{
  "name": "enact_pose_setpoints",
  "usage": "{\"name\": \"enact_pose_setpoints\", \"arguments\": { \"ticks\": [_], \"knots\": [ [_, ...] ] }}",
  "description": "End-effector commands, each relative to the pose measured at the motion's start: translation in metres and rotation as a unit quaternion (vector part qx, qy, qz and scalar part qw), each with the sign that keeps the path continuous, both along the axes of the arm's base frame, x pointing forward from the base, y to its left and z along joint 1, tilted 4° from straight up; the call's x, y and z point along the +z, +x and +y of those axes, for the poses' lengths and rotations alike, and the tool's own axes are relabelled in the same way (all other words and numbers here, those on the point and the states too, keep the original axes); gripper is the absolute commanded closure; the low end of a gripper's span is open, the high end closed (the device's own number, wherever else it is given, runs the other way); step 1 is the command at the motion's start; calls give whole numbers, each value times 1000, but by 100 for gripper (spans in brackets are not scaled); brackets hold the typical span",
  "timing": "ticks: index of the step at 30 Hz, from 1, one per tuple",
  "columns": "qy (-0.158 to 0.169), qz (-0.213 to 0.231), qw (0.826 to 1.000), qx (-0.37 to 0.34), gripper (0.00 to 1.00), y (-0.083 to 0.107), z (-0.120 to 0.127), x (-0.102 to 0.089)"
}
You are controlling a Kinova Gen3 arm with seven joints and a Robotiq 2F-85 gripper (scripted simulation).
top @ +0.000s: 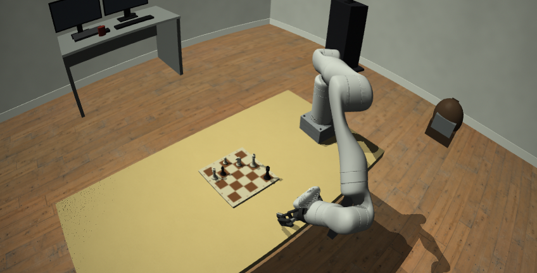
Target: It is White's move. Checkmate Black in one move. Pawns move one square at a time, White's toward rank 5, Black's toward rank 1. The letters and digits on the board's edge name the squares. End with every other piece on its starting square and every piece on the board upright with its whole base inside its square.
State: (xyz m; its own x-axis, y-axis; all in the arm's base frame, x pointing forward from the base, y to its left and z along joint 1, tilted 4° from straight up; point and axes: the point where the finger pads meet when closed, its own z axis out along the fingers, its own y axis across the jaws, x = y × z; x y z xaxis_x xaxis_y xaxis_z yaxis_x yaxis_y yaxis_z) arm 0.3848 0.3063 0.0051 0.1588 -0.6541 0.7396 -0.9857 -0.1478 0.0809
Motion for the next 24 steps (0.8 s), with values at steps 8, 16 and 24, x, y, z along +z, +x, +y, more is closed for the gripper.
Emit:
{"name": "enact_pose_setpoints", "arguments": {
  "ticks": [8,16,24],
  "knots": [
    [-5,-9,1000,3,0,-1,2,-2],
    [-12,-24,1000,5,0,1,4,-4],
    [-17,-35,999,7,0,2,5,-5]
  ]
}}
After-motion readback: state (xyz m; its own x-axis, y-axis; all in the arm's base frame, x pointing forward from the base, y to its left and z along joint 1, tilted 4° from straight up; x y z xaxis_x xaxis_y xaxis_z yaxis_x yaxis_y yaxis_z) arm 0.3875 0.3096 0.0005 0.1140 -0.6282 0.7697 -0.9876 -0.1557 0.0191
